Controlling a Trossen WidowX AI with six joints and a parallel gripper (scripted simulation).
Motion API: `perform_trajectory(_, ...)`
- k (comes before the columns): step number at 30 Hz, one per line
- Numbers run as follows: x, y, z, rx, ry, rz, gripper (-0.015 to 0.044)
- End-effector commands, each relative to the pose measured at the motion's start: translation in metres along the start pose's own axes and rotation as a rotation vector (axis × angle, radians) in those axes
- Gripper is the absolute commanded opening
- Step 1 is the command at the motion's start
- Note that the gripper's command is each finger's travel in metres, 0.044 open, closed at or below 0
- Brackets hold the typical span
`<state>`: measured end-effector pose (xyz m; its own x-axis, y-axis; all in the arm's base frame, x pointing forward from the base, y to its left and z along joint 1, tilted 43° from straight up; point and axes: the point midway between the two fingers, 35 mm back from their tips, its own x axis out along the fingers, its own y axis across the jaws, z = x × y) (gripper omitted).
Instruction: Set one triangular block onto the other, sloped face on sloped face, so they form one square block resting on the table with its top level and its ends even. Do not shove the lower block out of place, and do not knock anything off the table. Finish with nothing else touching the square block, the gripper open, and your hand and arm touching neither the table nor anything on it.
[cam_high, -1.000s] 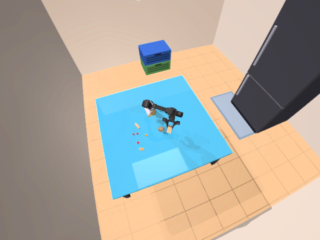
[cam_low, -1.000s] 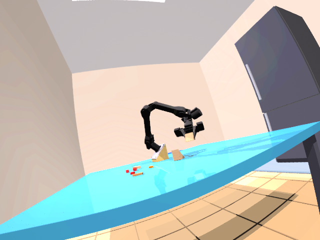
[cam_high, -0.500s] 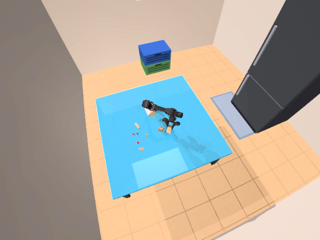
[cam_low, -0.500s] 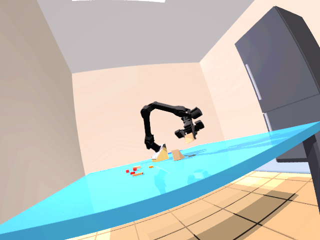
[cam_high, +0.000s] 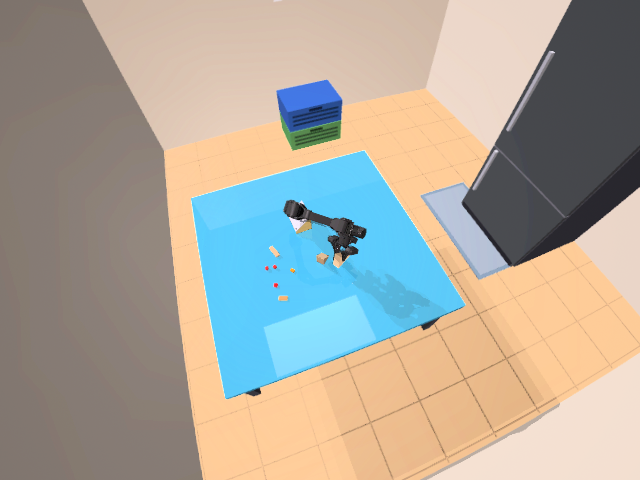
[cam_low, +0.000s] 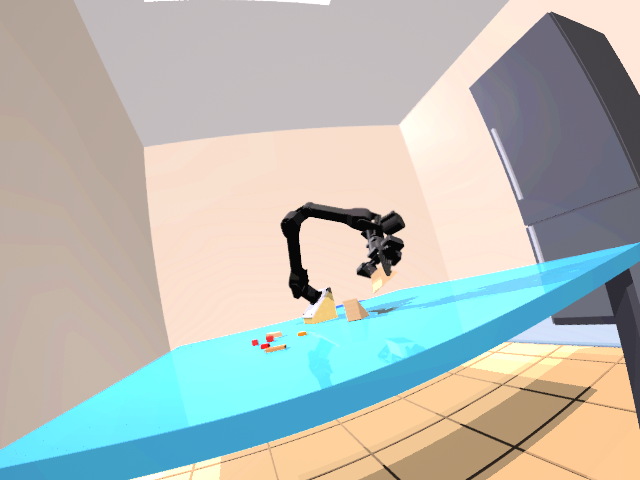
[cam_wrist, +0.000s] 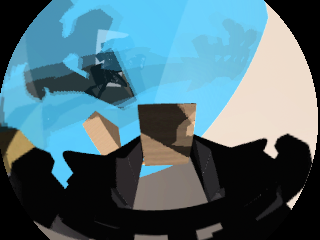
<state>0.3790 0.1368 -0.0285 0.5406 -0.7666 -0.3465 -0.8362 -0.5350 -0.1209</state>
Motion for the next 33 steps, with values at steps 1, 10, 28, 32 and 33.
perform_trajectory(1,0.0005,-0.0034,0.0004,0.124,-0.023,0.017,0.0)
perform_trajectory(10,0.0025,-0.0058,-0.0002,0.417,-0.063,0.073,0.0)
perform_trajectory(28,0.0051,-0.0094,-0.0037,1.01,-0.092,0.224,0.0)
perform_trajectory(32,0.0053,-0.0098,-0.0045,1.139,-0.087,0.263,0.0)
perform_trajectory(33,0.0053,-0.0099,-0.0047,1.172,-0.085,0.273,0.0)
